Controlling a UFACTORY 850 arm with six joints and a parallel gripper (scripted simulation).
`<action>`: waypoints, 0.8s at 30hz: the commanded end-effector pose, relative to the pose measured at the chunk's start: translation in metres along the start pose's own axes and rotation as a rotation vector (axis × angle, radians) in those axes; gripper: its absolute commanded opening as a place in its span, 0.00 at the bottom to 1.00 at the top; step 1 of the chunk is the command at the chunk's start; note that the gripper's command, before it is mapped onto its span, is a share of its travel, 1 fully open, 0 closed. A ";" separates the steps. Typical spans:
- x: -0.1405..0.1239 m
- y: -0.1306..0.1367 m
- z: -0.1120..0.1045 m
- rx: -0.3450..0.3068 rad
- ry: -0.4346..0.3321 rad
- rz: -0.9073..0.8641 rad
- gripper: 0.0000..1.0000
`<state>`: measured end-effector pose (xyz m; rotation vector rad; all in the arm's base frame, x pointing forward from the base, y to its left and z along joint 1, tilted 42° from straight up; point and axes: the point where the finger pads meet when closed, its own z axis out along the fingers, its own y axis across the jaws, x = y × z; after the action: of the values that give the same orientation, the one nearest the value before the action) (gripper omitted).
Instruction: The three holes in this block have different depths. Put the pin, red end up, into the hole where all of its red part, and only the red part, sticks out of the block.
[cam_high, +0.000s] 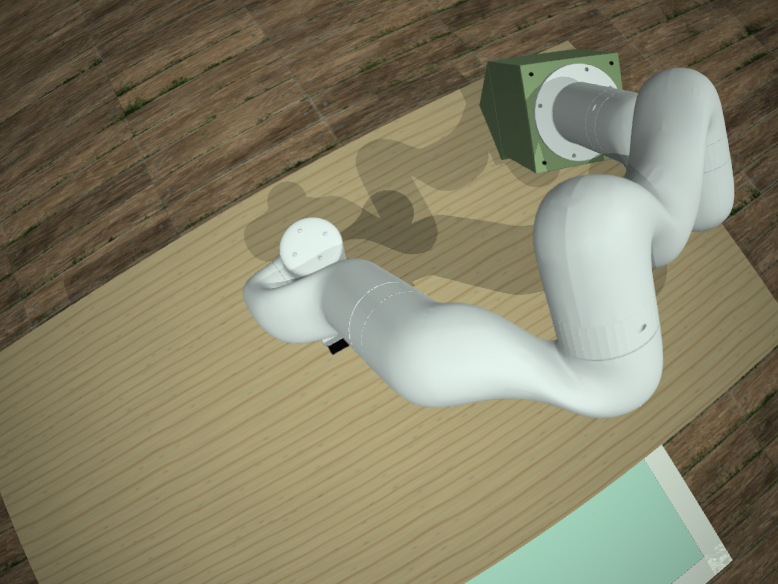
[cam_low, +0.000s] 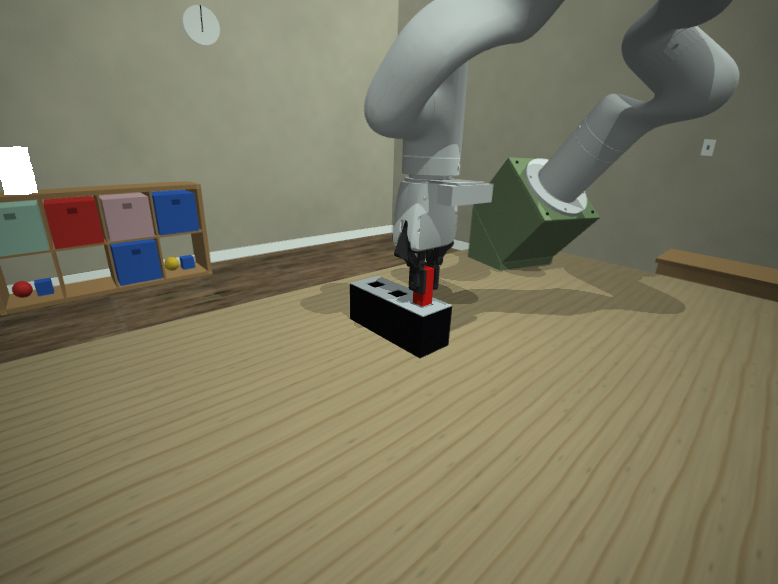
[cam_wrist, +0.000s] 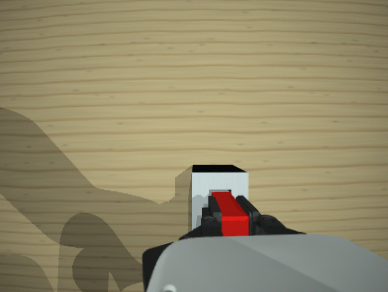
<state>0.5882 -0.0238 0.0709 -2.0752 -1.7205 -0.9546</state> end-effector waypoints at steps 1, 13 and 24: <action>0.000 0.001 -0.001 -0.002 0.000 0.000 0.00; 0.000 0.001 -0.001 -0.002 0.000 0.000 0.00; 0.001 0.001 0.003 -0.002 0.000 0.000 0.00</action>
<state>0.5896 -0.0214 0.0689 -2.0765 -1.7209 -0.9552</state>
